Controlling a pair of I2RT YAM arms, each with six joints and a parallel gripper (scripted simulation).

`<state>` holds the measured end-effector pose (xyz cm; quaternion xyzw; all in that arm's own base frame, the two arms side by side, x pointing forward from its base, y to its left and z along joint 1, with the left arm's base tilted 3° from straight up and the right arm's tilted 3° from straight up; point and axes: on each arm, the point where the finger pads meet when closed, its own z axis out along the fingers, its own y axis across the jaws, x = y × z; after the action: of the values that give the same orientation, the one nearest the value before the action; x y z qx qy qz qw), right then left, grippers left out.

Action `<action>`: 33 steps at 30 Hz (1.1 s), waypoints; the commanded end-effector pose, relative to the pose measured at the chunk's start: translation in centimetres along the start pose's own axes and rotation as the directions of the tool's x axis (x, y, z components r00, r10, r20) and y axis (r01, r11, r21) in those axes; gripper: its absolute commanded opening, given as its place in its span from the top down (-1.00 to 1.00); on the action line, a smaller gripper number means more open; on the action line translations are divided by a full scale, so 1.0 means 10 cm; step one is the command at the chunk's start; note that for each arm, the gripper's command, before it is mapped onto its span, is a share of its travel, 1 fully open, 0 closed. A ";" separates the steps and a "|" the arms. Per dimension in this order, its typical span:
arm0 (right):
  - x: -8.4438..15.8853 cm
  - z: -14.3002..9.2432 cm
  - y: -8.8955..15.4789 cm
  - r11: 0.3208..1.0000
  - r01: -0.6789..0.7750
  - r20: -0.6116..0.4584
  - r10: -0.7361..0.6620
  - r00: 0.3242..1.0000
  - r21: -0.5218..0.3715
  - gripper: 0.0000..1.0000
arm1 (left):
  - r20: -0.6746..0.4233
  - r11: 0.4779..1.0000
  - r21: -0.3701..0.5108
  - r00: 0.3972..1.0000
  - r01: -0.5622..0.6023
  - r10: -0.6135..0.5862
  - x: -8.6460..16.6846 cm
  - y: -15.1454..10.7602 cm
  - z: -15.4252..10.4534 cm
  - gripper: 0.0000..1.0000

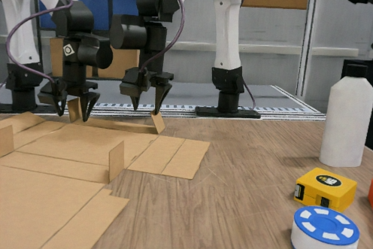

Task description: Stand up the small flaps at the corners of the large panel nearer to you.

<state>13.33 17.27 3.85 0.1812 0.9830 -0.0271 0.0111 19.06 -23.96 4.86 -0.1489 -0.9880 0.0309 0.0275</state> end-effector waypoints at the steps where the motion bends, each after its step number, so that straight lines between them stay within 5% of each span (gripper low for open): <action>1: 0.04 0.08 -0.14 0.998 0.002 -0.009 -0.001 1.000 0.070 -0.51 | -0.004 1.000 0.016 1.000 0.002 -0.002 -0.02 -0.09 0.06 -0.07; 27: 0.04 0.08 -0.14 0.998 0.002 -0.009 -0.001 1.000 0.070 -0.51 | -0.013 1.000 0.010 1.000 0.003 -0.003 0.02 -0.20 0.42 0.04; 33: 0.04 0.08 -0.14 0.998 0.002 -0.009 -0.001 1.000 0.070 -0.51 | 0.047 0.999 0.049 0.999 -0.001 -0.001 -0.11 -0.20 0.21 0.04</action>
<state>13.33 17.27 3.85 0.1812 0.9830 -0.0271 0.0111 18.05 -24.86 1.32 -0.1489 -0.9879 0.0236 0.0363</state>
